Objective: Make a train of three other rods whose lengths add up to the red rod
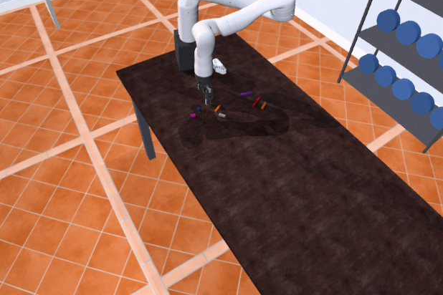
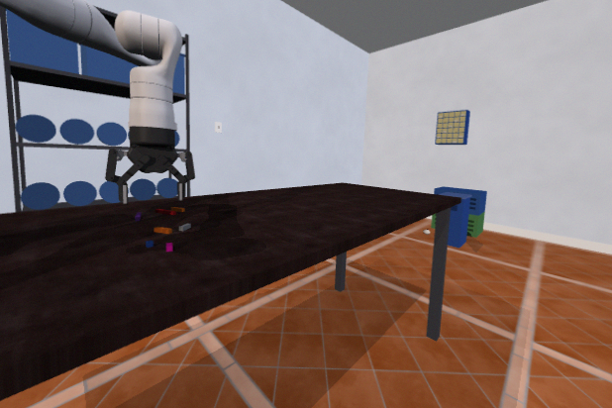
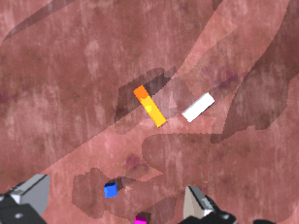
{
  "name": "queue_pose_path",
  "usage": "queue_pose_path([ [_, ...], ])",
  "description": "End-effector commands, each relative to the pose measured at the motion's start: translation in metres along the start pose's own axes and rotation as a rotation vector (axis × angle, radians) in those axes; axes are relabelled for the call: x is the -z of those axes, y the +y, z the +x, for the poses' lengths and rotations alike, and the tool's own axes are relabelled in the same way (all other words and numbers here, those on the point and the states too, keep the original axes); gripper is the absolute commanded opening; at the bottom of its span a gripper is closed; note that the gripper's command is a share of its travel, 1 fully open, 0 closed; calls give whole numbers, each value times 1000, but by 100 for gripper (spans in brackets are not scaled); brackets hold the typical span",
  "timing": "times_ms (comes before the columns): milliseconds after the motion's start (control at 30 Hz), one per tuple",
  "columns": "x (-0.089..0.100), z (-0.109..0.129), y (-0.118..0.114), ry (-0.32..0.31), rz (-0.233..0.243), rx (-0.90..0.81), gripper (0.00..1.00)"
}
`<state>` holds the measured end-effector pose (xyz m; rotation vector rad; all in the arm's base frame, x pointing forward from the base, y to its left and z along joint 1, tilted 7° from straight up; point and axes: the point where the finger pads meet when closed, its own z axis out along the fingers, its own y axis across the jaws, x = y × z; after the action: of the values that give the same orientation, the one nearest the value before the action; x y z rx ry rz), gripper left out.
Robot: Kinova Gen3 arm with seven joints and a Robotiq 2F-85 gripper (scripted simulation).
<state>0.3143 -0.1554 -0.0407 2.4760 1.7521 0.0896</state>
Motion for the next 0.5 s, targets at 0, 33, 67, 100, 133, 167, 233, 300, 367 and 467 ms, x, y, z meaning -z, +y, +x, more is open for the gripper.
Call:
queue_pose_path([
  [0, 1, -7, -2, 1, -9, 29, 100],
  [33, 1, -7, -2, 1, -9, 29, 100],
  [67, 1, -9, -2, 1, -9, 32, 100],
  [100, 1, -10, -2, 1, -9, 50, 100],
  [133, 1, -11, -3, 1, -10, 67, 100],
  [167, 1, -13, -3, 0, -10, 84, 100],
  [233, 1, -15, -4, 0, -10, 114, 100],
  [300, 1, -17, -5, 0, -11, 142, 100],
  [367, 2, -19, -5, 0, -11, 166, 100],
  [467, 2, -21, -6, -1, -11, 196, 100],
])
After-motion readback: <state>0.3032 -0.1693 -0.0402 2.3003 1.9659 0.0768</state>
